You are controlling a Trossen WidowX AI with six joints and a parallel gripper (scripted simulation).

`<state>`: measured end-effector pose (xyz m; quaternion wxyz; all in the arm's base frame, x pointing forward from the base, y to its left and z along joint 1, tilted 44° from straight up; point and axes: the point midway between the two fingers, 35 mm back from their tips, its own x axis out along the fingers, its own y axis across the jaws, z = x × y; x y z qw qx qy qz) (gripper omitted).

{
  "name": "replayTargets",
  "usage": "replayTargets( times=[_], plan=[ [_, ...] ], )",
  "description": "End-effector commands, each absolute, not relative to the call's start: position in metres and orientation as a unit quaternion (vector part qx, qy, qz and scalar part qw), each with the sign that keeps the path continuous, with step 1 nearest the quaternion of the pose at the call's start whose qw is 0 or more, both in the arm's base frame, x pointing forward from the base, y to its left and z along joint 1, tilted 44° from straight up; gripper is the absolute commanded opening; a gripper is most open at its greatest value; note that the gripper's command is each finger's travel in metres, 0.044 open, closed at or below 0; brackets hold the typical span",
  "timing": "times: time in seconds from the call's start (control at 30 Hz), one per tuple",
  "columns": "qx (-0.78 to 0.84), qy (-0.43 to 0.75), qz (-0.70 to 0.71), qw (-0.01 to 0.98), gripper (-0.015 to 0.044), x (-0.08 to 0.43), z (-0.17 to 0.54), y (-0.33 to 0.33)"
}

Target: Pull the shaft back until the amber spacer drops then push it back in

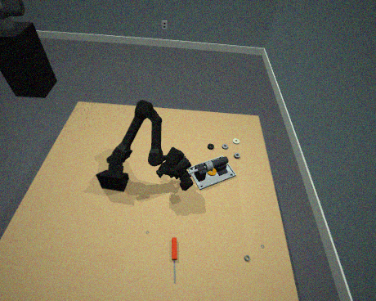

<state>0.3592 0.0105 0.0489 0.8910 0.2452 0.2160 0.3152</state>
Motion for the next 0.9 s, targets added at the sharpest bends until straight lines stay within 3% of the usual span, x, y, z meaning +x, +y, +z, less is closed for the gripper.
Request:
replayTargets(
  times=[0.0, 0.87],
  plan=[
    [0.243, 0.214, 0.317, 0.891, 0.0000, 0.3598, 0.0496, 0.0109],
    [0.243, 0.214, 0.317, 0.891, 0.0000, 0.3625, 0.0511, 0.0119]
  ],
)
